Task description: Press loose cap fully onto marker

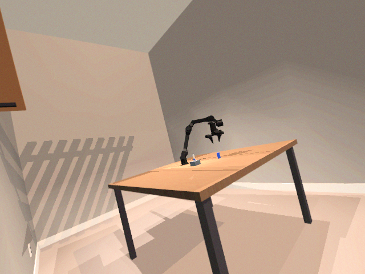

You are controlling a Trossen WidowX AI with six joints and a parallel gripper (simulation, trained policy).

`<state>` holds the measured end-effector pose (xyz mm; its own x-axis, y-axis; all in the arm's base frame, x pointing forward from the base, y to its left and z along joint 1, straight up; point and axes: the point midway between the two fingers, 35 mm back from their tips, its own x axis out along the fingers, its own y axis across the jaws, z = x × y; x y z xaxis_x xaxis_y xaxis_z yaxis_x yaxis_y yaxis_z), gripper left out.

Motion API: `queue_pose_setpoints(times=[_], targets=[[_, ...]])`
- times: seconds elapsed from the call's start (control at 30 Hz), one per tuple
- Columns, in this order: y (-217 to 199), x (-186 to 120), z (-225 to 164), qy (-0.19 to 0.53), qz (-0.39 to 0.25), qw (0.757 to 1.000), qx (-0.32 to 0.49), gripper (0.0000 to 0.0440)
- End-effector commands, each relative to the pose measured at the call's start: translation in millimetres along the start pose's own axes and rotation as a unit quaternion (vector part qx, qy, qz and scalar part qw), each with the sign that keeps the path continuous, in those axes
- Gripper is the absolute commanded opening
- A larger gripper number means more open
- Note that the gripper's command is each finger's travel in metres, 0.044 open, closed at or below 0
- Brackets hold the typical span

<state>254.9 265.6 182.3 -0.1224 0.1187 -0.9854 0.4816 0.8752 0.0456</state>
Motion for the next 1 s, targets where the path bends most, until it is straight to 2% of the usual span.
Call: queue_pose_setpoints(times=[0.0, 0.97], targets=[[-3, 0, 17, -0.005, -0.004, 1.000, 0.014, 0.0328], [-35, -1, 117, -0.037, -0.018, 0.994, 0.098, 0.0320]])
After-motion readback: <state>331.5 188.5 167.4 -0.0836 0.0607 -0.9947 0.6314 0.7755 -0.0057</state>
